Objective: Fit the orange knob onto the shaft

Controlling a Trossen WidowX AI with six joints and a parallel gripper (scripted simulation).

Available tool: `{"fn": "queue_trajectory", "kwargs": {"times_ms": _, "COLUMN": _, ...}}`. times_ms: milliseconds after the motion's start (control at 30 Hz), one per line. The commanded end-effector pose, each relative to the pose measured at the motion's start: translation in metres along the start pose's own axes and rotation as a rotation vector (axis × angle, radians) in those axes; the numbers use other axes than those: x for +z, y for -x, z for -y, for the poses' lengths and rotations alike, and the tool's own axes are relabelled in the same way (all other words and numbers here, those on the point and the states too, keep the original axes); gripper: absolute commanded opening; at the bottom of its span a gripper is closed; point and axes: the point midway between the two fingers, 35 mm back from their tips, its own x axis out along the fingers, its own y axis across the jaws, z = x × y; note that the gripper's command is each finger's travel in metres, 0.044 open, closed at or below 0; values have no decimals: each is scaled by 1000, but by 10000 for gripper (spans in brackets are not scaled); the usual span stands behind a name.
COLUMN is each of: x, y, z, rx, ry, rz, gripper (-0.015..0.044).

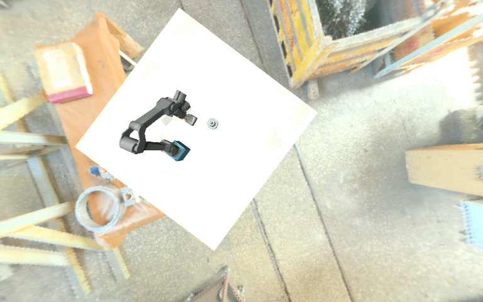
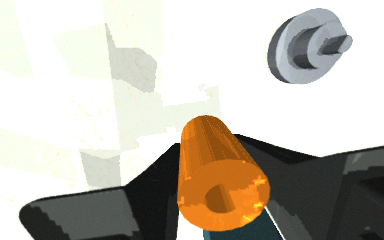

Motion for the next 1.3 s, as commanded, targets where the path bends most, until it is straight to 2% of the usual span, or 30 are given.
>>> {"fn": "queue_trajectory", "kwargs": {"times_ms": 0, "x": -1, "y": 29, "z": -2, "rx": -2, "ry": -2, "rz": 18, "gripper": 0}}
{"fn": "queue_trajectory", "kwargs": {"times_ms": 100, "x": -4, "y": 45, "z": -3, "rx": -2, "ry": -2, "rz": 17, "gripper": 0}}
{"fn": "queue_trajectory", "kwargs": {"times_ms": 233, "x": -4, "y": 46, "z": -2, "rx": -2, "ry": -2, "rz": 17, "gripper": 0}}
{"fn": "queue_trajectory", "kwargs": {"times_ms": 1267, "x": 40, "y": 22, "z": 67, "rx": -10, "ry": -3, "rz": 20, "gripper": 0}}
